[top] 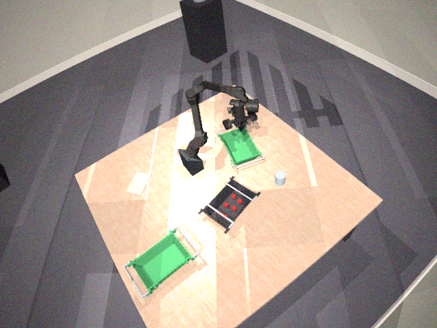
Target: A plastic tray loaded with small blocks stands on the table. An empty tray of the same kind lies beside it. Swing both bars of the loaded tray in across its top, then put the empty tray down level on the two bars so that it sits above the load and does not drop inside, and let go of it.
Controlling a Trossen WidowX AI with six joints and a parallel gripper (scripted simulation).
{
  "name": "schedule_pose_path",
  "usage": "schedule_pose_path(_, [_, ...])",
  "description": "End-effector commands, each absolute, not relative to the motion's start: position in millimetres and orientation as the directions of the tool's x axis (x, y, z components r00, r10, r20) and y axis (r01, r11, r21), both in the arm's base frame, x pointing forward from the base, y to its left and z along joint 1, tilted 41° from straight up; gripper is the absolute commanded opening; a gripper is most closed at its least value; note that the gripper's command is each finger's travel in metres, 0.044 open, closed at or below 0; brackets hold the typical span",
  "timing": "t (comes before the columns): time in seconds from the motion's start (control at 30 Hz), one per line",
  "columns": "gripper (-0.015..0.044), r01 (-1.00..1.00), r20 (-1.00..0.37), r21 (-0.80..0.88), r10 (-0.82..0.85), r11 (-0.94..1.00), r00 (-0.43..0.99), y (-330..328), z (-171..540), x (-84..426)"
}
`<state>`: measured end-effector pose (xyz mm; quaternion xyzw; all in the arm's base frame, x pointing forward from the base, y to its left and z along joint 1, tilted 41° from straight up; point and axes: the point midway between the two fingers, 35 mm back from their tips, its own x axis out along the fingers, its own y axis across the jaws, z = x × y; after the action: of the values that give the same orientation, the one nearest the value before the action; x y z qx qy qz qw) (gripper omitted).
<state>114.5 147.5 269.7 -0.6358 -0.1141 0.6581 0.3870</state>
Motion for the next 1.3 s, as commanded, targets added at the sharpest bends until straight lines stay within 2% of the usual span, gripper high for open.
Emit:
schedule_pose_path(0.0, [0.0,-0.367,-0.75,-0.641,0.652,-0.674,0.112,147.3,269.1,115.3])
schedule_pose_path(1.17, [0.0,-0.367,-0.75,-0.641,0.652,-0.674,0.112,147.3,269.1,115.3])
schedule_pose_path(1.27, [0.0079,-0.367,-0.75,-0.641,0.652,-0.674,0.112,147.3,269.1,115.3])
